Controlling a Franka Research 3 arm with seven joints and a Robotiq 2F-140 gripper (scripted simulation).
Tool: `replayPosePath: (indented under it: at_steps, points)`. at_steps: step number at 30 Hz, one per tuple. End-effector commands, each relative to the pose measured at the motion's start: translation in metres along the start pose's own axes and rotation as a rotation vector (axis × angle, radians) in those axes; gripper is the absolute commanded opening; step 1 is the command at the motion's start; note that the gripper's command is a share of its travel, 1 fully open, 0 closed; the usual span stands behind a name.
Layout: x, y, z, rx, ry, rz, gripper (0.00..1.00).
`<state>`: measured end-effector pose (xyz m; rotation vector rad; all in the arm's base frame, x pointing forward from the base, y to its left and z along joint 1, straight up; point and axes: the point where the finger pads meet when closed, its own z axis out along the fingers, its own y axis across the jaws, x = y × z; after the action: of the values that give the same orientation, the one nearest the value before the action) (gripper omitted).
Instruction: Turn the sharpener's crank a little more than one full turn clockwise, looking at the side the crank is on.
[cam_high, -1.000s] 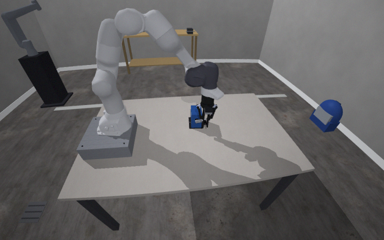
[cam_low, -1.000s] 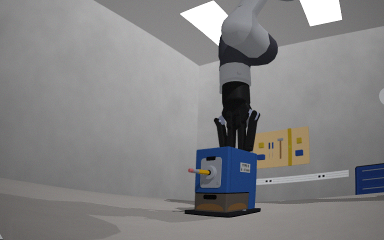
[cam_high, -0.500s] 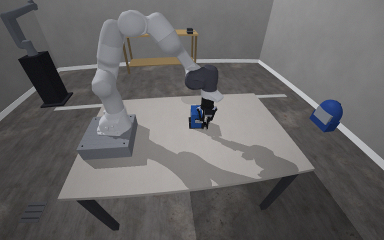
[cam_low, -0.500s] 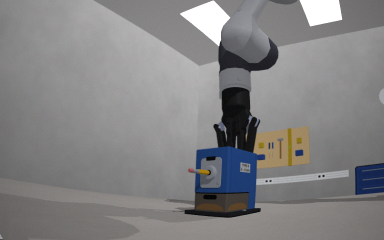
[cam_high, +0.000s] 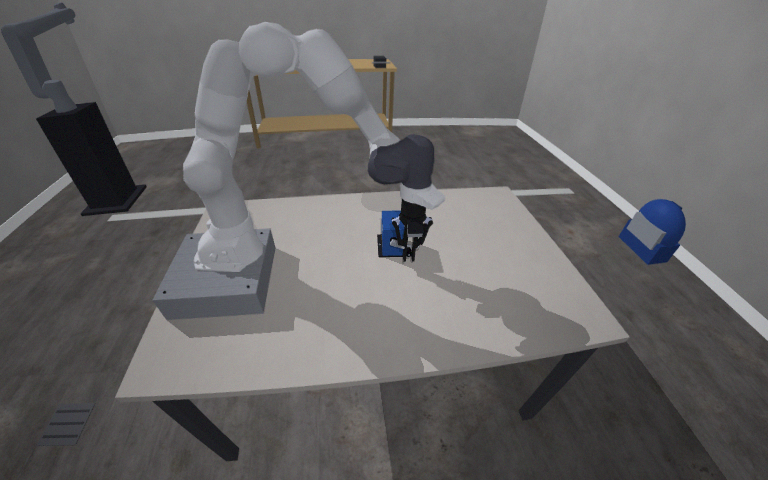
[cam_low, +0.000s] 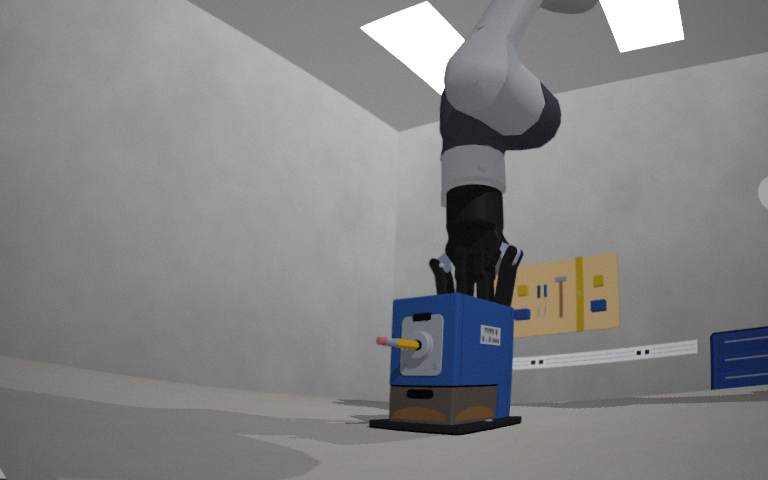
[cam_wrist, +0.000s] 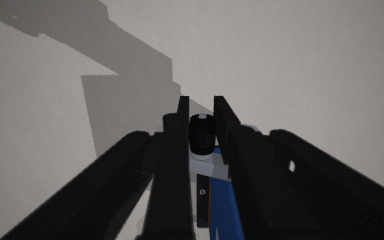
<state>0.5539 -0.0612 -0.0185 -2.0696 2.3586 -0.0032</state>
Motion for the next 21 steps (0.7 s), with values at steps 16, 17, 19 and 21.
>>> replayPosePath:
  at_steps: [16, 17, 19, 21]
  points:
    - [0.000, 0.016, 0.023, -0.003, 0.001, -0.004, 0.10]
    - [0.000, 0.017, 0.024, -0.003, 0.001, -0.004, 0.10]
    - [0.000, 0.019, 0.025, -0.003, 0.001, -0.004, 0.10]
    - [0.000, 0.022, 0.027, -0.003, 0.001, -0.004, 0.10]
